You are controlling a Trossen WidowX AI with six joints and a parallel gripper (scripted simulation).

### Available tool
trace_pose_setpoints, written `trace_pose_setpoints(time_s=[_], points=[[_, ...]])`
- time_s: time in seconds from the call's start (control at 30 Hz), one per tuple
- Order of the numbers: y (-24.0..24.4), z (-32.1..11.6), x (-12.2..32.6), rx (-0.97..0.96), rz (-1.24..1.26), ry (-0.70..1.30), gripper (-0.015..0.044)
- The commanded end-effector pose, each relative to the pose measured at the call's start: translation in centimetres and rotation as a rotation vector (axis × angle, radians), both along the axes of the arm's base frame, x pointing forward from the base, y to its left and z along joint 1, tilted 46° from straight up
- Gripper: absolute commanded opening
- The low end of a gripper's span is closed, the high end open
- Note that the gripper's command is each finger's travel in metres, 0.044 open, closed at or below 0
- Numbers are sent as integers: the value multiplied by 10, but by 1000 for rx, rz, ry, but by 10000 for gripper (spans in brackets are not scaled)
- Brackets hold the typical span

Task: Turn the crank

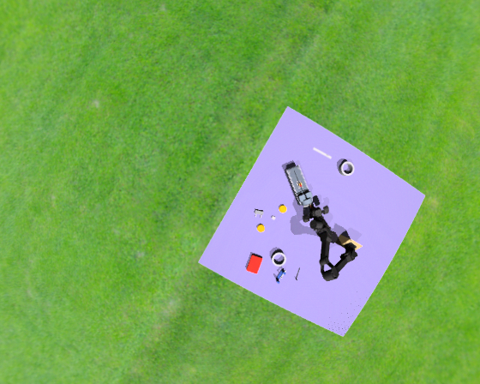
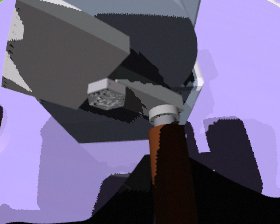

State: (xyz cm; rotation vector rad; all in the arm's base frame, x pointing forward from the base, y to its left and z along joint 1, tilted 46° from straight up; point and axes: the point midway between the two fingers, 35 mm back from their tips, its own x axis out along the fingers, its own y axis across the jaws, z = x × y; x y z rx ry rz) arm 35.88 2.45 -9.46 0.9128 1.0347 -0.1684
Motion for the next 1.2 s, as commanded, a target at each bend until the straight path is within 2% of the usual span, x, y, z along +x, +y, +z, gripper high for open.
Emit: trace_pose_setpoints(time_s=[0.0, 0.5, 1.0, 1.17], points=[[0, 0, 0, 0, 0, 0, 53], [0, 0, 0, 0, 0, 0, 440], [-40, 39, 7, -3, 0, 0, 440], [-73, 68, 15, -8, -4, 3, 440]])
